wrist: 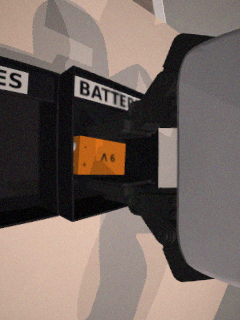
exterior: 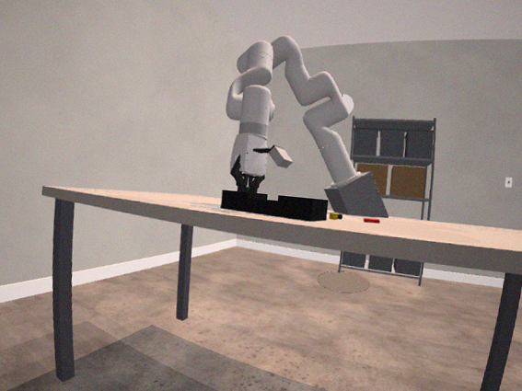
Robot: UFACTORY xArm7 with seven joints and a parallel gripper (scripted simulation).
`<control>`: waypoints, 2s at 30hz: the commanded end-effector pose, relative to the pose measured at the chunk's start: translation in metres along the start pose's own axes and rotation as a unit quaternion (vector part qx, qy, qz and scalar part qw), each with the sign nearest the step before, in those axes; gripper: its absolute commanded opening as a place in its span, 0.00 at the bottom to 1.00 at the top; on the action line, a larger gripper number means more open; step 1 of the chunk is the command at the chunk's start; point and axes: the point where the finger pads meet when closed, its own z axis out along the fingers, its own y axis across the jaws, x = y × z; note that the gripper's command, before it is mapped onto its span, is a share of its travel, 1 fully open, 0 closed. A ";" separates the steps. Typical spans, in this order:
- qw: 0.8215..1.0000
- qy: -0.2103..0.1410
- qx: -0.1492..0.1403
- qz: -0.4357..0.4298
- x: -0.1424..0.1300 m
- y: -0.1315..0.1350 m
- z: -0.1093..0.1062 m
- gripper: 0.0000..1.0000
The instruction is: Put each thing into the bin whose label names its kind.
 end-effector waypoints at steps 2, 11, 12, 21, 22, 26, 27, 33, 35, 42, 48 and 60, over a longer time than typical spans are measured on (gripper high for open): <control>1.000 0.000 -0.002 0.000 0.000 0.002 -0.007 0.33; 1.000 0.000 -0.002 0.000 0.000 0.002 -0.018 0.33; 1.000 0.000 -0.002 0.000 0.000 0.002 -0.019 0.33; 1.000 0.000 -0.002 0.000 0.000 0.002 -0.032 0.33; 1.000 0.000 -0.002 0.000 0.000 0.002 -0.037 0.33; 1.000 0.000 -0.002 0.000 0.000 0.002 -0.050 0.33; 1.000 0.000 -0.002 0.000 0.000 0.002 -0.050 0.33; 1.000 0.000 -0.002 0.000 0.000 0.001 -0.050 0.33; 1.000 0.000 -0.002 0.000 0.000 0.001 -0.050 0.33; 0.995 0.000 -0.002 -0.098 0.037 -0.018 -0.050 0.23; 0.983 0.000 -0.002 -0.186 0.082 -0.041 -0.051 0.23; 0.941 0.000 -0.002 -0.339 0.156 -0.080 -0.051 0.23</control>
